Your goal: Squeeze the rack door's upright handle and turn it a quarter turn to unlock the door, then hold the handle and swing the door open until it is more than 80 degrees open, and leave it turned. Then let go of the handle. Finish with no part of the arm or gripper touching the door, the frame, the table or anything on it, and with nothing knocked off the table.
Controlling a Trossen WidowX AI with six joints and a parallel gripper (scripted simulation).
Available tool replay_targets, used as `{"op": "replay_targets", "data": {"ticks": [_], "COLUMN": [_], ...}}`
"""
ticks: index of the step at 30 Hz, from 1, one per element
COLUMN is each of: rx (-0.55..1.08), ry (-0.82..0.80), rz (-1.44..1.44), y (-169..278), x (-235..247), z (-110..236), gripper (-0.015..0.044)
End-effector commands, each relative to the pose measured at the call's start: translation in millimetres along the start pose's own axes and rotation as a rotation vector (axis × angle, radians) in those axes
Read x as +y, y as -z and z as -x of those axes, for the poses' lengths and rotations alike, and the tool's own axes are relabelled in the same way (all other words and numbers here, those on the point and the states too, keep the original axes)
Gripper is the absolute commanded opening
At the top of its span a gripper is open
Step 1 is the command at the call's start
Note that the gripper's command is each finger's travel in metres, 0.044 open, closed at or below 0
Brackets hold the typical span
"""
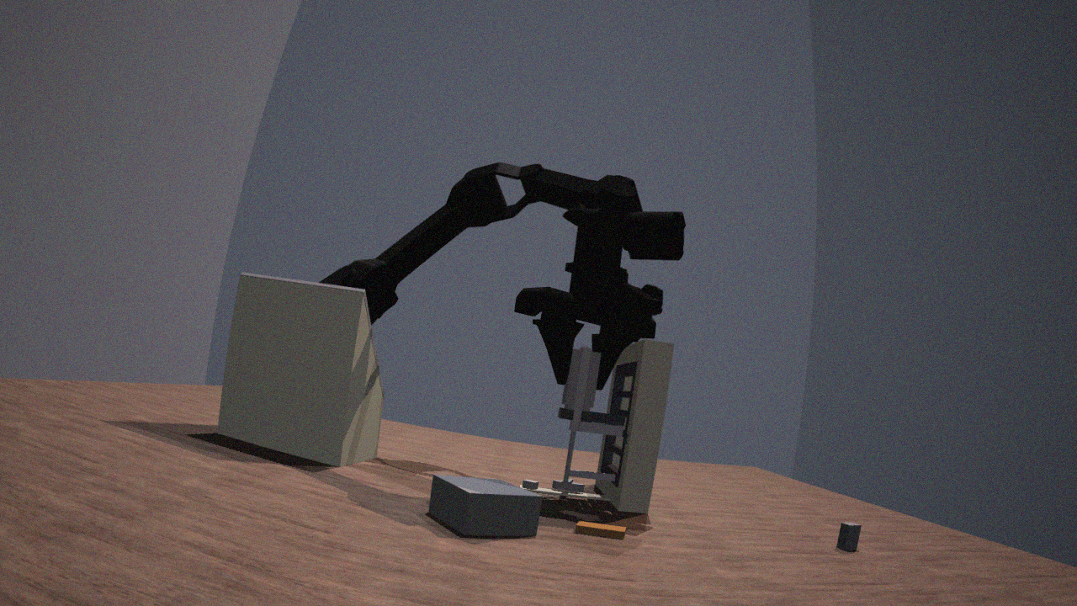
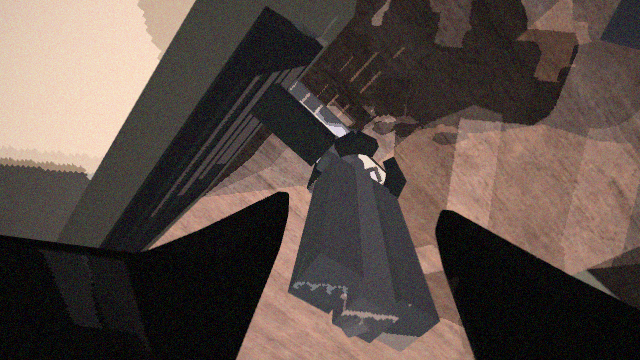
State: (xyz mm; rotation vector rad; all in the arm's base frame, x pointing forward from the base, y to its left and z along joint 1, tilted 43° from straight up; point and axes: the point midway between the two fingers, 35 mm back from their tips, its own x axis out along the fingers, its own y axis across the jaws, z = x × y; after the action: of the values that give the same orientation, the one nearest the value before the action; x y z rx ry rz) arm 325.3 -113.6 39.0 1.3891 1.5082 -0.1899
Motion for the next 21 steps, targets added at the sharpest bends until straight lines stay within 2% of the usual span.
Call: {"op": "replay_targets", "data": {"ticks": [1,21], "rx": [0.006,0.004], "ry": [-0.003,-0.006], "rz": [0.2,1.191], "y": [1.5,1.4], "x": [1.7,1.7], "z": [-1.7,-1.8], "gripper": [0.0285,0.0285]}}
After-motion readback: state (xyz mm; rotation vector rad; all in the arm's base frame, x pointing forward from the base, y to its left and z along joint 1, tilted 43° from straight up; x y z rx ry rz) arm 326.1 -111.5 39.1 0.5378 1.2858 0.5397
